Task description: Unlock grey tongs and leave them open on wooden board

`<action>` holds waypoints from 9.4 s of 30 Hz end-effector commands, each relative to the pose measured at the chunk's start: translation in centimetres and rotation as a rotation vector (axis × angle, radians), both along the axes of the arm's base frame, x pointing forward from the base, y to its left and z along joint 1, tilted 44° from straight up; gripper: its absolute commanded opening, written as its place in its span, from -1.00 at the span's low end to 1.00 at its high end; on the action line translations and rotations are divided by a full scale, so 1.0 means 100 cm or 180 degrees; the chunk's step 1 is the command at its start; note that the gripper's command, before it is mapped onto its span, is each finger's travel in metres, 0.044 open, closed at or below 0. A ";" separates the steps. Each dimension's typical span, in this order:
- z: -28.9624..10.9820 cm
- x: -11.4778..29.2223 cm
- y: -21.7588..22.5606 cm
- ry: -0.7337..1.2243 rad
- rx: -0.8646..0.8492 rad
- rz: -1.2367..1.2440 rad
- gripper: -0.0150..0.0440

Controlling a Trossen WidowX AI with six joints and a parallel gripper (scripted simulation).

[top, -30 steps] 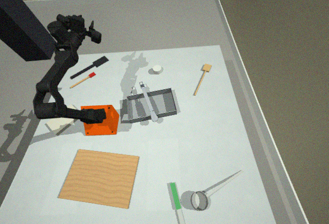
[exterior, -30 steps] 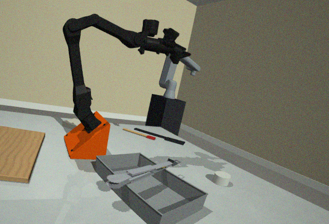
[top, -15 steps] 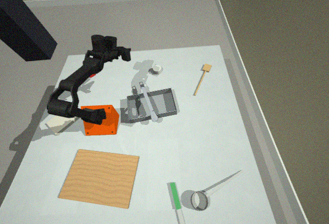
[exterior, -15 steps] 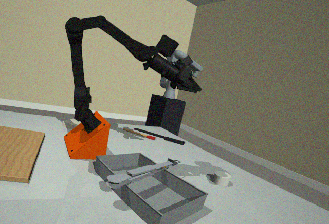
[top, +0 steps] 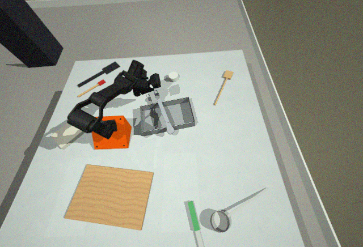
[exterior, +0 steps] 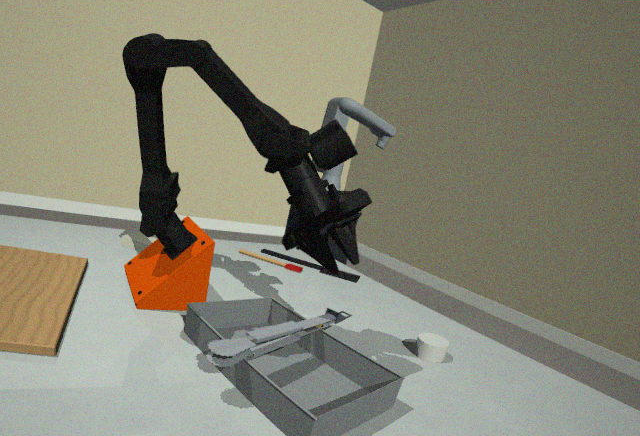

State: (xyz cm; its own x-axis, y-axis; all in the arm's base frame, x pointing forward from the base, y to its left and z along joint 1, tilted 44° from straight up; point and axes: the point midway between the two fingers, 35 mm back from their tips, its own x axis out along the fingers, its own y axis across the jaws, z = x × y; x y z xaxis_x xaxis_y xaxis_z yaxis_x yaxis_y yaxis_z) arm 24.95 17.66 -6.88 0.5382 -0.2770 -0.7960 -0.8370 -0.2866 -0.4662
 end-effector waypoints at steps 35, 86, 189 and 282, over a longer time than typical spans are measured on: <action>-0.020 -0.009 -0.082 0.0582 -0.1144 0.0354 0.39; -0.066 0.019 -0.116 0.0564 -0.1138 0.0344 -0.14; 0.066 0.056 -0.110 0.1455 -0.1132 -0.1321 -1.00; 0.329 -0.155 -0.362 -0.1131 0.0716 -0.5158 -1.00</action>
